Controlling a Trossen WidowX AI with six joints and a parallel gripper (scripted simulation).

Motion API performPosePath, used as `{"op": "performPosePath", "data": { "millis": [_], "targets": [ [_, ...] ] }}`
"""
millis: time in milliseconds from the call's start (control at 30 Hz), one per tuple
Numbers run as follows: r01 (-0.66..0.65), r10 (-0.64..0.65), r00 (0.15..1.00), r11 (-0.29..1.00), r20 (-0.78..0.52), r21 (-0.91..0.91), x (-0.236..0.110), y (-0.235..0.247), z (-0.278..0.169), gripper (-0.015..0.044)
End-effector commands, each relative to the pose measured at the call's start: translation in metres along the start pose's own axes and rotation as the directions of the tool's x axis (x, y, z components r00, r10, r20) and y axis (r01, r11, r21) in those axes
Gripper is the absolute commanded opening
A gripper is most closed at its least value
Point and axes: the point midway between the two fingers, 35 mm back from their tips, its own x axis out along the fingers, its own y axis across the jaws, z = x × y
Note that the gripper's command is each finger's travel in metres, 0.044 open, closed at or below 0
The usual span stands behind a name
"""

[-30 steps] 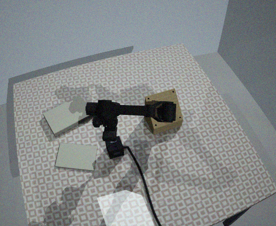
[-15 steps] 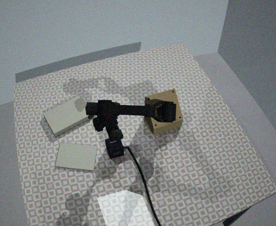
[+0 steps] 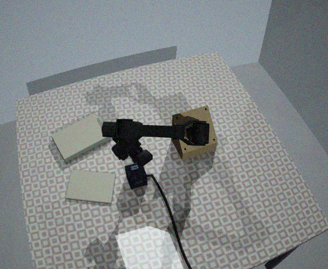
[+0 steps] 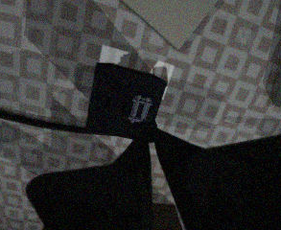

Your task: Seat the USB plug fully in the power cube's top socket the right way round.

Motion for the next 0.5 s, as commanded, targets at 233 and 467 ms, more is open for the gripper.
{"op": "performPosePath", "data": {
  "millis": [233, 467],
  "targets": [
    [0.0, 0.0, 1.0, 0.959, -0.001, -0.283, 0.0002, 0.0, -0.0002, 0.0],
    [-0.001, 0.0, 1.0, 0.892, -0.001, -0.453, 0.0002, 0.0, -0.0002, 0.0]
  ]
}}
